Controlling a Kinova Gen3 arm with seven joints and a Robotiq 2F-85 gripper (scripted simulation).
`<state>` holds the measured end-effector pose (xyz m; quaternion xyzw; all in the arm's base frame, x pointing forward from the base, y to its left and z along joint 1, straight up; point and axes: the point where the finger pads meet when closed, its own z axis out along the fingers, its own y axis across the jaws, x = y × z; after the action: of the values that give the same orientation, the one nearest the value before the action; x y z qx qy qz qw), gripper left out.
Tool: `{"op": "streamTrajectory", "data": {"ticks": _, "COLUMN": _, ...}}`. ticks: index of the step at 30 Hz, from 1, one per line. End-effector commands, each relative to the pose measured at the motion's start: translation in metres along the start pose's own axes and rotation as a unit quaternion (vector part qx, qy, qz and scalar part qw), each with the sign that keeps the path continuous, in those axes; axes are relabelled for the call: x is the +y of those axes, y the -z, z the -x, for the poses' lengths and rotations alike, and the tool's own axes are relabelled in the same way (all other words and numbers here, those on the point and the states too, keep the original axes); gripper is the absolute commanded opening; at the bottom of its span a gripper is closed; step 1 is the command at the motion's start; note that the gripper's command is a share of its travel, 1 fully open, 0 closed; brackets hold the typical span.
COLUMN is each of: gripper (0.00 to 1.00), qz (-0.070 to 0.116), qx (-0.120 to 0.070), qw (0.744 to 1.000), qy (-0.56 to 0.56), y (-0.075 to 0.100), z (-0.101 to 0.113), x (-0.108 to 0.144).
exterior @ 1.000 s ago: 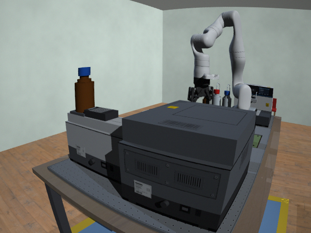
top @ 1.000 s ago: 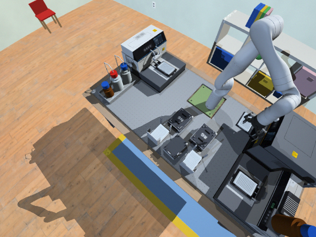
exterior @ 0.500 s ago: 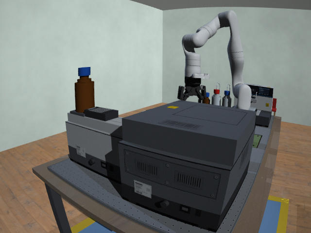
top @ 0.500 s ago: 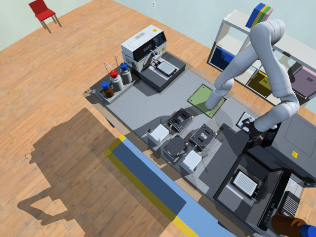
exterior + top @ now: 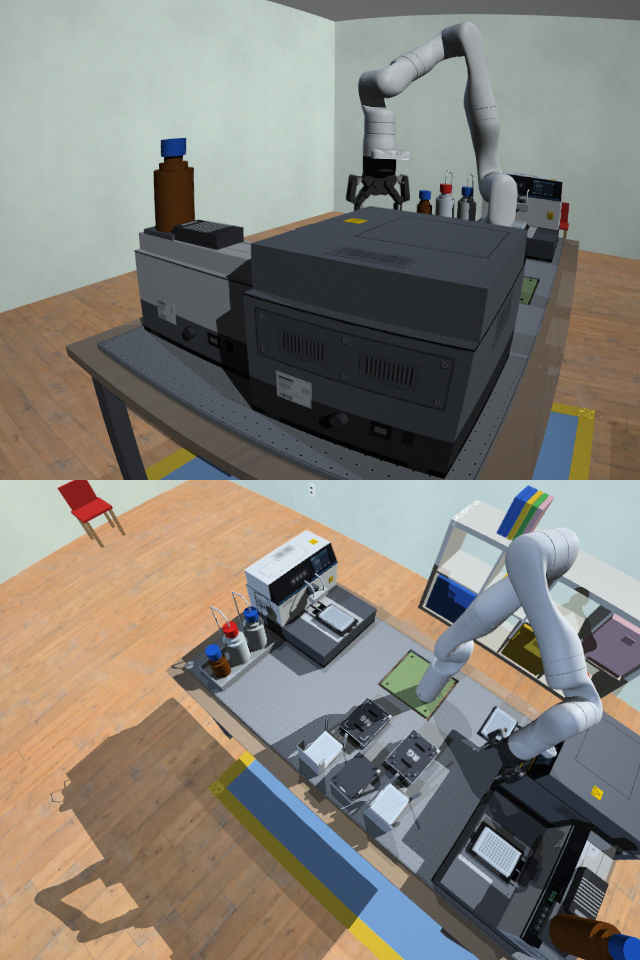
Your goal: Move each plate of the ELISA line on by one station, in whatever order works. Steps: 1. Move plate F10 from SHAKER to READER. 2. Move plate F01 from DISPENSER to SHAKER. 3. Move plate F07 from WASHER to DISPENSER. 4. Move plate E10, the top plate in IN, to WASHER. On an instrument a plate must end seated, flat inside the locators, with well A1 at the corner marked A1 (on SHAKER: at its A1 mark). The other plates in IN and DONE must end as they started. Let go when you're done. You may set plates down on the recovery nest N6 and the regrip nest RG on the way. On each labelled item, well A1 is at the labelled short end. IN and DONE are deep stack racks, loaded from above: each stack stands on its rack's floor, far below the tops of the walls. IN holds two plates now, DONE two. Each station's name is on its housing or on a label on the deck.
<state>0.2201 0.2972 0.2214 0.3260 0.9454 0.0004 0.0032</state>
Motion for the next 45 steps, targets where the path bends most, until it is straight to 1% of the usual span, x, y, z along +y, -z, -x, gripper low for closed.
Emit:
{"op": "streamTrajectory", "data": {"ticks": 1, "gripper": 1.0, "qz": 0.001, "qx": 0.0, "qw": 1.0, "qy": -0.001, "y": 0.001, "z": 0.009, "x": 0.009}}
{"op": "streamTrajectory", "data": {"ticks": 7, "gripper": 1.0, "qz": 0.001, "qx": 0.0, "qw": 1.0, "qy": -0.001, "y": 0.001, "z": 0.019, "x": 0.018}}
{"op": "streamTrajectory", "data": {"ticks": 12, "gripper": 1.0, "qz": 0.001, "qx": 0.0, "qw": 0.996, "qy": -0.088, "y": 0.001, "z": 0.031, "x": 0.029}}
{"op": "streamTrajectory", "data": {"ticks": 20, "gripper": 1.0, "qz": 0.001, "qx": 0.0, "qw": 0.996, "qy": -0.088, "y": 0.001, "z": 0.051, "x": 0.047}}
{"op": "streamTrajectory", "data": {"ticks": 22, "gripper": 1.0, "qz": 0.001, "qx": 0.0, "qw": 0.996, "qy": -0.088, "y": 0.001, "z": 0.051, "x": 0.047}}
{"op": "streamTrajectory", "data": {"ticks": 28, "gripper": 1.0, "qz": 0.001, "qx": 0.0, "qw": 0.996, "qy": -0.088, "y": 0.001, "z": 0.065, "x": 0.059}}
{"op": "streamTrajectory", "data": {"ticks": 33, "gripper": 1.0, "qz": 0.001, "qx": 0.0, "qw": 0.985, "qy": -0.174, "y": 0.001, "z": 0.077, "x": 0.071}}
{"op": "streamTrajectory", "data": {"ticks": 37, "gripper": 1.0, "qz": 0.001, "qx": 0.0, "qw": 0.985, "qy": -0.174, "y": 0.001, "z": 0.086, "x": 0.081}}
{"op": "streamTrajectory", "data": {"ticks": 39, "gripper": 1.0, "qz": 0.001, "qx": 0.0, "qw": 0.985, "qy": -0.174, "y": 0.001, "z": 0.086, "x": 0.081}}
{"op": "streamTrajectory", "data": {"ticks": 45, "gripper": 1.0, "qz": 0.001, "qx": 0.0, "qw": 0.985, "qy": -0.174, "y": 0.001, "z": 0.1, "x": 0.095}}
